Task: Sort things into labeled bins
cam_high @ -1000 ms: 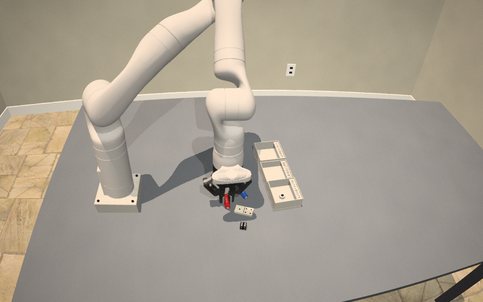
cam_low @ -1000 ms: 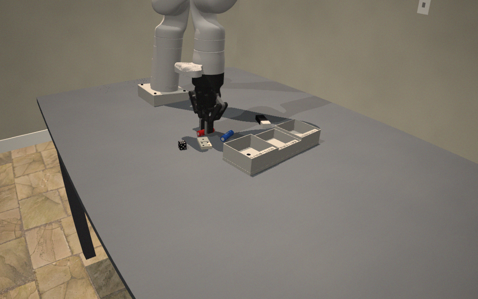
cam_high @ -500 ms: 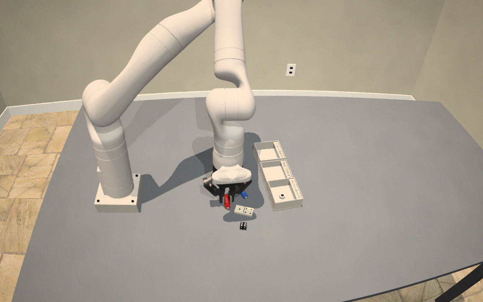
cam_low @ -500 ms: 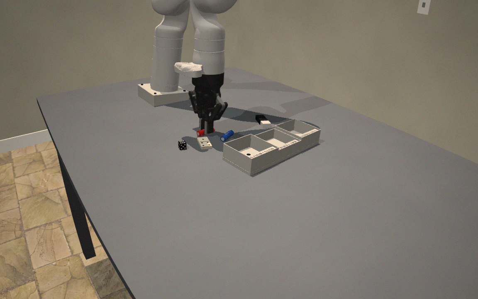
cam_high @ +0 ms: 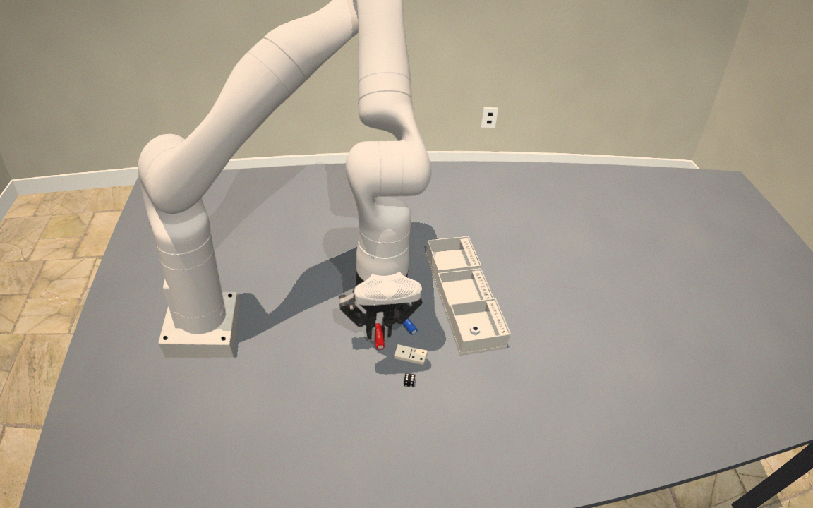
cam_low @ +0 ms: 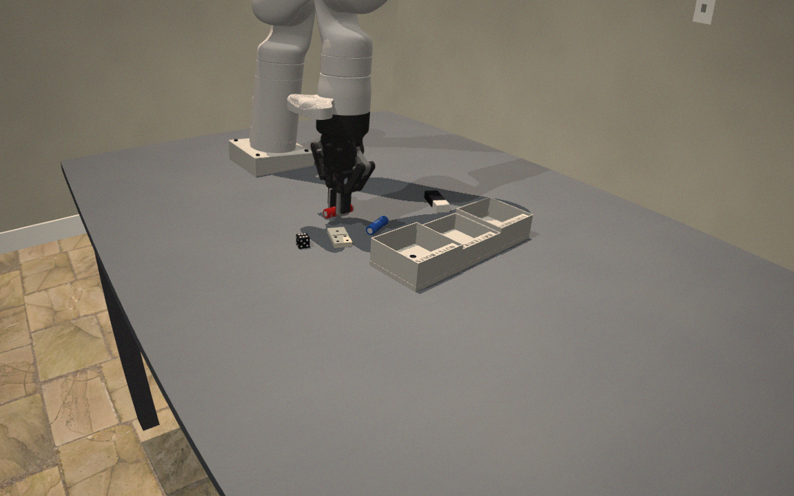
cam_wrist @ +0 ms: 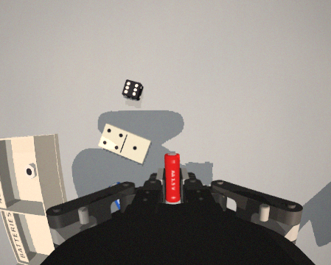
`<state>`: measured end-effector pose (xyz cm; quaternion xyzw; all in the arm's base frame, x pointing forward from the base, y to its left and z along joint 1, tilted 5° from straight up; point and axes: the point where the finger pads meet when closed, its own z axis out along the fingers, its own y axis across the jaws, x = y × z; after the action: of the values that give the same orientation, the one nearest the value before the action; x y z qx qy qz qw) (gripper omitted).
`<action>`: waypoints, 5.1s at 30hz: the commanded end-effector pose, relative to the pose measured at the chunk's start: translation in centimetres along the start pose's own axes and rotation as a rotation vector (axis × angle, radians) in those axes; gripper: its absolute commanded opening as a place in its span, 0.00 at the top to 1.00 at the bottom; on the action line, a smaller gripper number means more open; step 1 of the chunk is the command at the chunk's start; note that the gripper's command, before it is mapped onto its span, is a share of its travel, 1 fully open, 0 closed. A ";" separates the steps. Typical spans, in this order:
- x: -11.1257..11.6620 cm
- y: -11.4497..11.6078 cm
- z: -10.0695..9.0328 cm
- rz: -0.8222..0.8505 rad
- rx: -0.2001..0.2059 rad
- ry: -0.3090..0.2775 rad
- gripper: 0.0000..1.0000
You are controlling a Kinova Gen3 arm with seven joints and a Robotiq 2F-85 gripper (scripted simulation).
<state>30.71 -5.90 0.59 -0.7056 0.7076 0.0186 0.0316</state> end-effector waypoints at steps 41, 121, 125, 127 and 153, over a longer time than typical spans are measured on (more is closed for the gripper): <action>-1.9 -3.7 -4.9 -0.006 0.015 -0.005 0.91; -8.1 -16.1 -0.7 -0.043 0.016 -0.004 0.91; -8.0 -16.0 -0.7 -0.043 0.016 -0.004 0.91; -8.0 -16.0 -0.7 -0.043 0.016 -0.004 0.91; -8.0 -16.0 -0.8 -0.043 0.016 -0.004 0.71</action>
<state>46.69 2.02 2.09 -0.7204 0.6924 0.0145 0.0383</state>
